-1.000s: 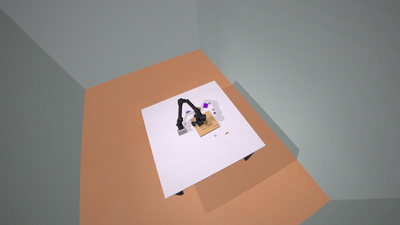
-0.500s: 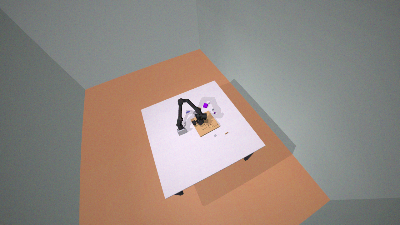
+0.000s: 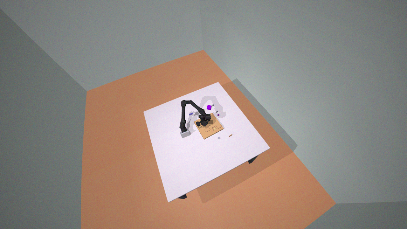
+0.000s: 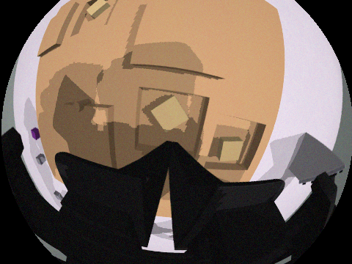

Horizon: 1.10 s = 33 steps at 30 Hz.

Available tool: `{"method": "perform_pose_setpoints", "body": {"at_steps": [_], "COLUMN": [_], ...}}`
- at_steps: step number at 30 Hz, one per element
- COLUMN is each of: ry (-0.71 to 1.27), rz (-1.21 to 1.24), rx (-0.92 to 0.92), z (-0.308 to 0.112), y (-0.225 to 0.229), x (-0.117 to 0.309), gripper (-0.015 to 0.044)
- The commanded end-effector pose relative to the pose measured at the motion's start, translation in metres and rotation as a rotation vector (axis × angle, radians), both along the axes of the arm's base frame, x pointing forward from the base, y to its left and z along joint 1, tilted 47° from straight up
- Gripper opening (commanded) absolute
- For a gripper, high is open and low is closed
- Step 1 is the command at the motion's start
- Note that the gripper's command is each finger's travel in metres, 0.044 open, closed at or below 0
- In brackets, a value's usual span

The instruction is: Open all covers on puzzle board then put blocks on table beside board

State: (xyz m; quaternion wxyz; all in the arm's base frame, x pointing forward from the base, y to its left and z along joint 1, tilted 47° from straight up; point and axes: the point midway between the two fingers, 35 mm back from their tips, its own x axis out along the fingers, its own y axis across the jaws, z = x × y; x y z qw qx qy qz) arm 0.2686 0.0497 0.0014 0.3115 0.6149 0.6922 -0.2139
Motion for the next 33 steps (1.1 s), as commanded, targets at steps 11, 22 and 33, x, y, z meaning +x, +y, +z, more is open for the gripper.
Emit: {"method": "perform_pose_setpoints", "body": {"at_steps": [11,22,33], "ry": [-0.007,-0.007,-0.007], "rz": [-0.002,-0.002,-0.002], "rx": [0.005,0.006,0.004], "z": [0.011,0.020,0.027], "y": [0.009,0.018,0.010], "x": [0.008,0.013,0.015], "gripper": [0.0000,0.0000,0.0000]}}
